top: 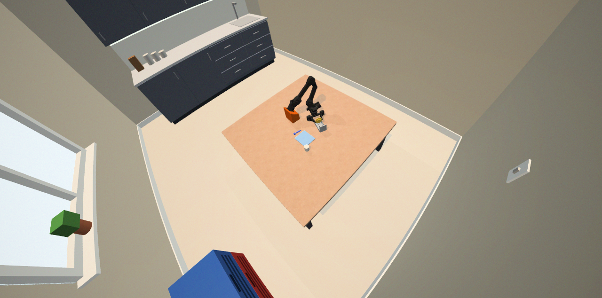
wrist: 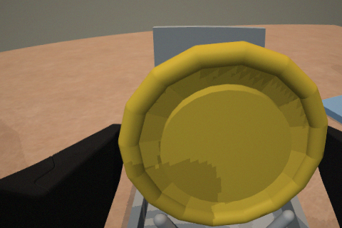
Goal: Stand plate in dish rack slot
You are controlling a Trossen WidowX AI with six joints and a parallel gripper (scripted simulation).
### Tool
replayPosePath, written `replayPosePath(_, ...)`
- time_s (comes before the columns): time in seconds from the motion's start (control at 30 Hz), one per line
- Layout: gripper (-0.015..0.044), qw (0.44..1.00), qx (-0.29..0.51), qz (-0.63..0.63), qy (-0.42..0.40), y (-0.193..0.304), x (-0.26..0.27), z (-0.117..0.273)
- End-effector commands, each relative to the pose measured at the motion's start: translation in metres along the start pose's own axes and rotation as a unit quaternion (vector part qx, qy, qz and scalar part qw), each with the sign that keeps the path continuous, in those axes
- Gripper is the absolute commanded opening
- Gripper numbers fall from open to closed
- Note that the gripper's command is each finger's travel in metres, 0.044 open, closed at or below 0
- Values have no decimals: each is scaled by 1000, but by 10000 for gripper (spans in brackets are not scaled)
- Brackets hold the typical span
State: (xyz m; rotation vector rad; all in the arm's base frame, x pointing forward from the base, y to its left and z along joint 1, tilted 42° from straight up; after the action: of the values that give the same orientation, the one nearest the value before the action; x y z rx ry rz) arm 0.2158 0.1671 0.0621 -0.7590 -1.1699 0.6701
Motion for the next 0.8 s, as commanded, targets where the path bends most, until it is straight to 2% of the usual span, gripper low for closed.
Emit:
replayPosePath(0.0, 400, 1000, 0, 0, 0, 0, 0, 0)
replayPosePath(0.23, 400, 1000, 0, 0, 1, -5, 1, -1)
replayPosePath(0.77, 400, 1000, -8, 6, 0, -118, -3, -3)
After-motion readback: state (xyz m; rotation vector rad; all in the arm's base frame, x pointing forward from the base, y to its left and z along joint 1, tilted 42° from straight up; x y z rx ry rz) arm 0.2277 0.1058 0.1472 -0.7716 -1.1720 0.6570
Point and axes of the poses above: the point midway between the two fingers, 35 mm back from their tips, its own z axis back along the fingers, its own x axis across the jaws, y = z × x, the point moved 2 cm from there along z, back along the fingers, and after that the axes turned 8 degrees about z, right-handed, at the moved point
